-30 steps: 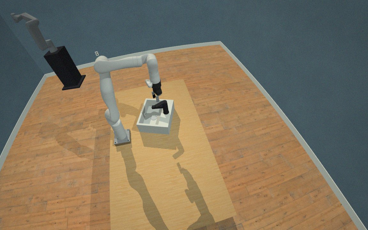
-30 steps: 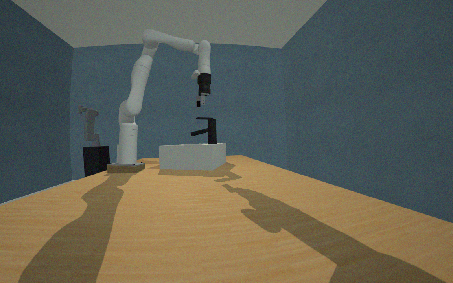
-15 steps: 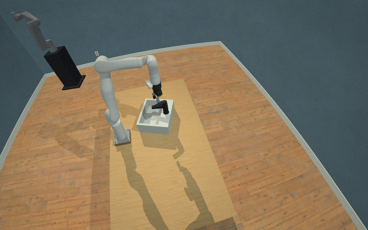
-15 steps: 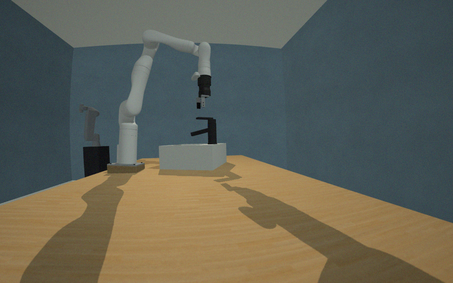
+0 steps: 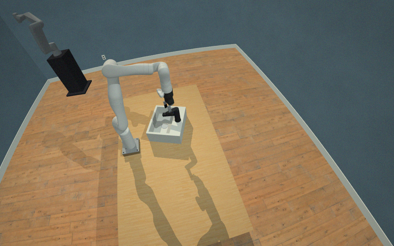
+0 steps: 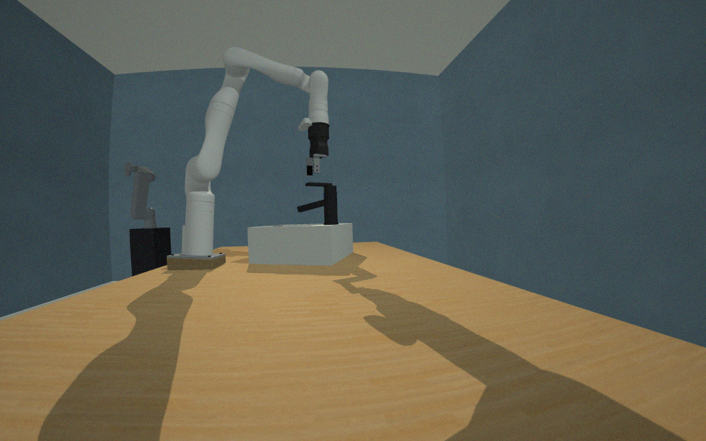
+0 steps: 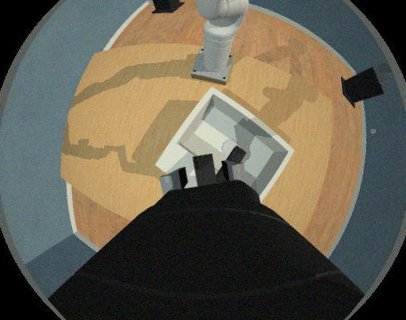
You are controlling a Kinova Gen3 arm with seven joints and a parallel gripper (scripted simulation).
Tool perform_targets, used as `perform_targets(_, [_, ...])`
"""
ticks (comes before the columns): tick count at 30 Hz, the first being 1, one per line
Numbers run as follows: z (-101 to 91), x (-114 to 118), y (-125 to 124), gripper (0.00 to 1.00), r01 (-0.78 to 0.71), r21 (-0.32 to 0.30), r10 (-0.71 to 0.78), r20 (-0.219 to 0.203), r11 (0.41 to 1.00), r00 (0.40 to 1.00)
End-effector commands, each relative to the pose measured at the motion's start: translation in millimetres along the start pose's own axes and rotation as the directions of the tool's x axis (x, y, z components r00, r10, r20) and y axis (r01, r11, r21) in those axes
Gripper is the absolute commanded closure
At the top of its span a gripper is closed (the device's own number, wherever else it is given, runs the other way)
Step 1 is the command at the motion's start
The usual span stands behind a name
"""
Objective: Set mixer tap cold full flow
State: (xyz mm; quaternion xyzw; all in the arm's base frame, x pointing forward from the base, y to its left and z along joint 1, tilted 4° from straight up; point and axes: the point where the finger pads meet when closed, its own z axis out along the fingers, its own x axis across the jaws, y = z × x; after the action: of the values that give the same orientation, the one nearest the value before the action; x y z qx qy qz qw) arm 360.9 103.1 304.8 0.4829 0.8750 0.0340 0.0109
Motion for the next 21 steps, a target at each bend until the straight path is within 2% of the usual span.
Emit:
perform_targets(1, [4.0, -0.2, -0.7, 0.0, -0.001, 0.002, 0.001, 0.0, 1.0, 1.0])
perform_targets(11, [16.8, -0.5, -0.8, 0.0, -0.001, 0.002, 0.001, 0.0, 1.0, 1.0])
perform_targets(21, [21.2, -0.6, -0.8, 0.0, -0.001, 0.002, 0.001, 0.0, 1.0, 1.0])
